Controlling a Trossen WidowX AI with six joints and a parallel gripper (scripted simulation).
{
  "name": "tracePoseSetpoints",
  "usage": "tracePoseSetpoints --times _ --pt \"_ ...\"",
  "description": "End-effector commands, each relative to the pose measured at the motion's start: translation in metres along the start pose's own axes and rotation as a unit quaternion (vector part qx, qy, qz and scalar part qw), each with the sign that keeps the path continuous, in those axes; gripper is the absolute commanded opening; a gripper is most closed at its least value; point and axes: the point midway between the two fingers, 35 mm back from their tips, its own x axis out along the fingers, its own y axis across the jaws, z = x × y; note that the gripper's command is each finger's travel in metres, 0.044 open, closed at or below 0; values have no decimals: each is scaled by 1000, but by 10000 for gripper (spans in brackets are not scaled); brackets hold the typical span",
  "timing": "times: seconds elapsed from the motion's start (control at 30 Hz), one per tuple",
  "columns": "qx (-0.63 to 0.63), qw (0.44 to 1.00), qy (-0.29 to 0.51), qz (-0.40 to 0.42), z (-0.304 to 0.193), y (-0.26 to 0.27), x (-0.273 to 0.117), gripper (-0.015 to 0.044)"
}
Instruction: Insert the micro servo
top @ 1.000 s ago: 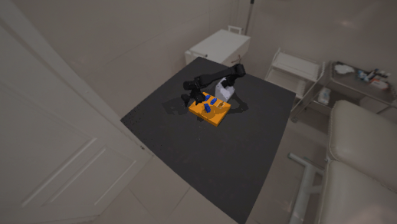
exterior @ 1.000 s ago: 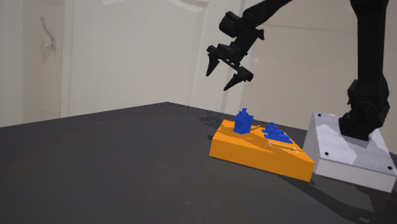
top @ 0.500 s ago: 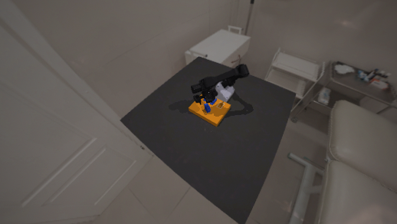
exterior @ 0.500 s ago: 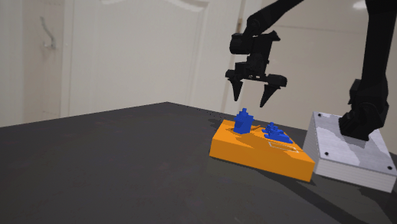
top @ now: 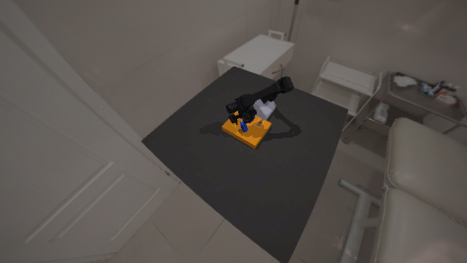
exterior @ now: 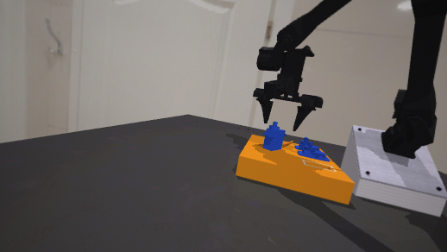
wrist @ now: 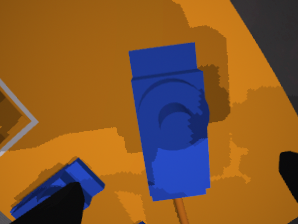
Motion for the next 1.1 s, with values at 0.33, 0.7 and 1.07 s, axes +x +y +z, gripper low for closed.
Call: tracePoseSetpoints --times 0.33,0.7,1.07 --pt "4 1000 -3 1 1 1 17 414" --pt "4 1000 -3 1 1 1 17 145" --pt "4 1000 -2 1 0 1 4 0"
